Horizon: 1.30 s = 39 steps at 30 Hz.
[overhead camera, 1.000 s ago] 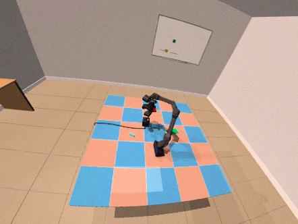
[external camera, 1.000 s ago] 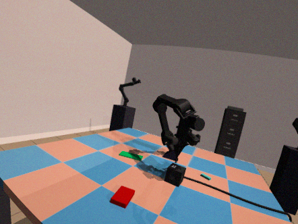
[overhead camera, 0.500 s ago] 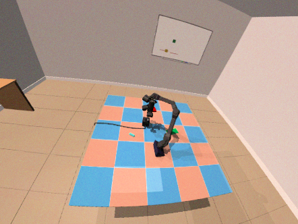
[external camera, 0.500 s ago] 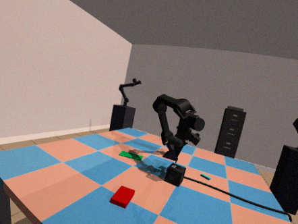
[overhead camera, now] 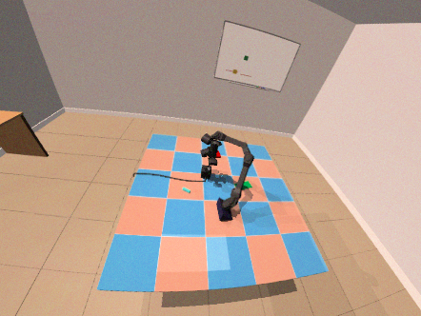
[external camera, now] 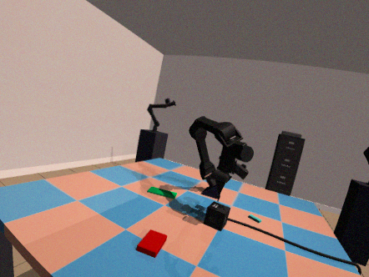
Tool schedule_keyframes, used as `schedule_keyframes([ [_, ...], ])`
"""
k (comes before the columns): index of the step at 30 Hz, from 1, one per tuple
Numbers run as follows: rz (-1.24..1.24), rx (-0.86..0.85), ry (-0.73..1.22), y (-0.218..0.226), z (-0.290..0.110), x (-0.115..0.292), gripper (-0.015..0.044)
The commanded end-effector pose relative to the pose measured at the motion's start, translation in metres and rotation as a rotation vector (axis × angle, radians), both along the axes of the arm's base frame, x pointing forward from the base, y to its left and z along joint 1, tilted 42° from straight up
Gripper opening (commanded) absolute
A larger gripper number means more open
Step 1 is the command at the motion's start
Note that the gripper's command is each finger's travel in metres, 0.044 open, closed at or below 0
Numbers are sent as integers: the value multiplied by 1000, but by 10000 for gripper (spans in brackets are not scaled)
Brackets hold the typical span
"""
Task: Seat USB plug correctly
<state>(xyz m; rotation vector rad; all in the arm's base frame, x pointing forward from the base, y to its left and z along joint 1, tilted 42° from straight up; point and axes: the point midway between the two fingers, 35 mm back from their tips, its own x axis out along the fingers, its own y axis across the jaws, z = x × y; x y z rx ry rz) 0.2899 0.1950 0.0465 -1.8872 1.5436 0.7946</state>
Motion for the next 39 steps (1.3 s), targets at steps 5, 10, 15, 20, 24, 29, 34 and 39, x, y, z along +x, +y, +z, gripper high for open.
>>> schedule_keyframes([
  [5, -2, 0, -2, 0, 0, 0, 0],
  [10, -5, 1, -5, -1, 0, 0, 0],
  [15, -8, 1, -7, -2, -1, 0, 0],
  [20, -11, 2, -10, -2, -1, 1, 0],
  [24, -13, 2, -12, -3, -1, 1, 0],
  [29, -16, 3, -14, -3, -2, 1, 0],
  [34, -19, 3, -17, -4, -2, 1, 0],
  [39, -22, 3, -19, -4, -2, 1, 0],
])
